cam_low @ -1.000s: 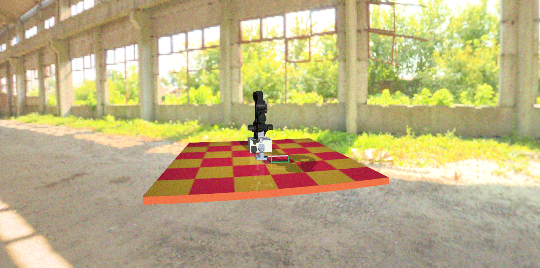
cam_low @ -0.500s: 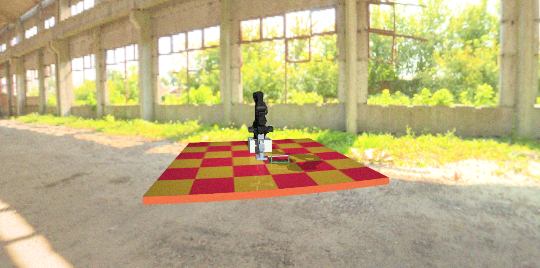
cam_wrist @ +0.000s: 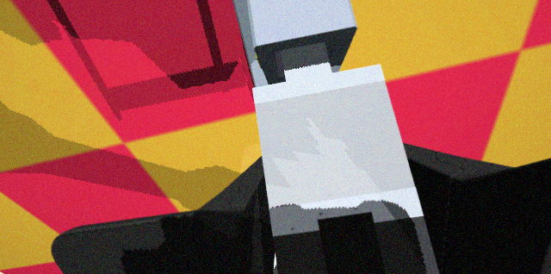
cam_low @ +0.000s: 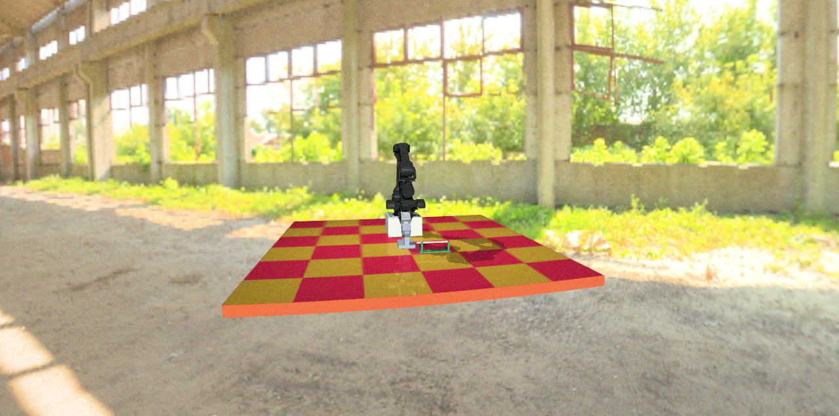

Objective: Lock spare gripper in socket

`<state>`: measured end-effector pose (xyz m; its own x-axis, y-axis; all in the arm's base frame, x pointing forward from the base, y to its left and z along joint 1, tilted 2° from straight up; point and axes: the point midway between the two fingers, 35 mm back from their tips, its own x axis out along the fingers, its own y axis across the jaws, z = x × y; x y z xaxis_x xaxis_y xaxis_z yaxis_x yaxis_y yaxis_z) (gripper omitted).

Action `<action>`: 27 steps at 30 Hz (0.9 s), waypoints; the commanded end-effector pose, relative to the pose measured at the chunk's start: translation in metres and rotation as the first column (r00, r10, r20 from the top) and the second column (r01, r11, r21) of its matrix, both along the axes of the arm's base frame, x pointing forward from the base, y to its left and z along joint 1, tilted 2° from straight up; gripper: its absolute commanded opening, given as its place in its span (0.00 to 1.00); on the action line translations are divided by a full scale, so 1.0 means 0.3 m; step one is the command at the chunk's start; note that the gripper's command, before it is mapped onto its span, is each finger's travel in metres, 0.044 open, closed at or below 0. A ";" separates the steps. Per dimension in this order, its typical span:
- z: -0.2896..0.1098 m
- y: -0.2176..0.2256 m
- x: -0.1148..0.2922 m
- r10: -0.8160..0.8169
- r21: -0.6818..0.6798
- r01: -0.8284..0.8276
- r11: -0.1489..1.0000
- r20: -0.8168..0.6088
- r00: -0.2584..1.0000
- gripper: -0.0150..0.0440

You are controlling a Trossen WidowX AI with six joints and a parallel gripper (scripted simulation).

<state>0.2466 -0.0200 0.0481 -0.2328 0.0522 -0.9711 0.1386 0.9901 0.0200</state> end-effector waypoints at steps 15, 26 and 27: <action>-0.046 -0.008 0.061 0.000 -0.004 0.000 1.000 0.011 1.000 0.25; -0.046 -0.005 0.046 -0.001 0.000 0.001 1.000 -0.002 1.000 0.25; -0.046 -0.005 0.046 -0.001 0.000 0.001 1.000 -0.002 1.000 0.25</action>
<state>0.2605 -0.0216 0.0346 -0.2360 0.0527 -0.9703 0.1394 0.9900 0.0199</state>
